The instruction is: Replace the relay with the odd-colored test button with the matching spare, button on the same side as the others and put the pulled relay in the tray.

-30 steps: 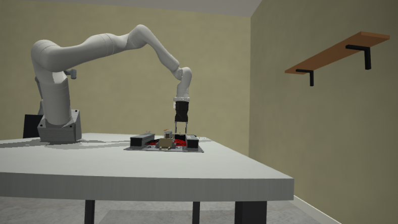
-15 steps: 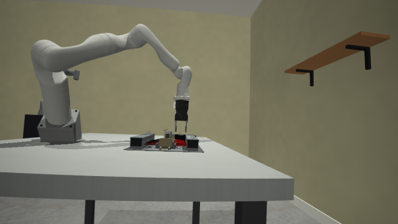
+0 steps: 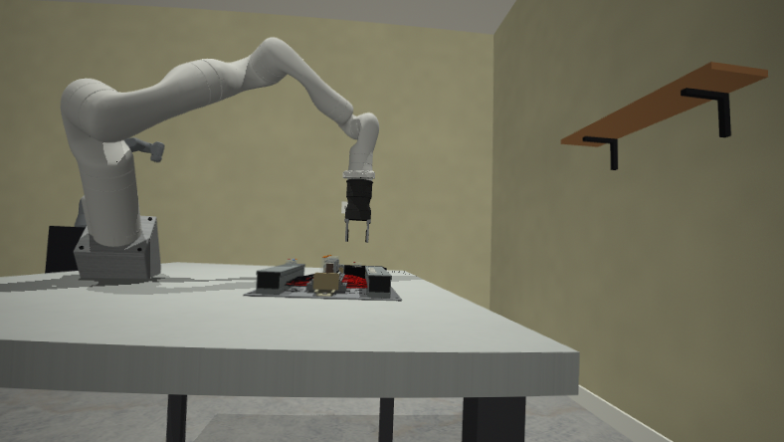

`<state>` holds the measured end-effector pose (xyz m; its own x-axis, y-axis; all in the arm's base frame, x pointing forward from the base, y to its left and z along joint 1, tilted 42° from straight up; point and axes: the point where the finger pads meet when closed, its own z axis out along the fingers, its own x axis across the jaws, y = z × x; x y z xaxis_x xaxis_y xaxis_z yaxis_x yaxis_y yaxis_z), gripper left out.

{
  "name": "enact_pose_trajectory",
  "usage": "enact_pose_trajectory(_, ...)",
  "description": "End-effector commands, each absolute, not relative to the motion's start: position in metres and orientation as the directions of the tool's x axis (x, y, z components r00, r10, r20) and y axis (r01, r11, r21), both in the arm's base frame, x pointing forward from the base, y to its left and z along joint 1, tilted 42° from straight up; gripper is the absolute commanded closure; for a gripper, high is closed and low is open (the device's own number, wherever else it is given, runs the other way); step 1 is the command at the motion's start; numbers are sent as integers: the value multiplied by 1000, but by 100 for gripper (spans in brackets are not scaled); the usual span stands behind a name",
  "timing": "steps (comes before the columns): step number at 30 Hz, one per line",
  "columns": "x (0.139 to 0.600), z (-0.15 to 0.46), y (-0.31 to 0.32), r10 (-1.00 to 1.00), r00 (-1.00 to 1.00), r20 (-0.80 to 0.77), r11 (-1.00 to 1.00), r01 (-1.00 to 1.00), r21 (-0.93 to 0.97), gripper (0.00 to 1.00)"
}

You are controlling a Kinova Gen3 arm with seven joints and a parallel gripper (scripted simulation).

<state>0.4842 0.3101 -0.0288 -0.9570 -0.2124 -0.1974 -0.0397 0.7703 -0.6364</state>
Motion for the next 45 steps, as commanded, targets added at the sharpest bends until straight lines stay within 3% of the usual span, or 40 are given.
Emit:
enact_pose_trajectory(1, 481, -29, 312, -217, -956, -196, 771, -45, -636, 0)
enact_pose_trajectory(45, 349, -76, 342, -264, -951, -160, 760, -103, -642, 0)
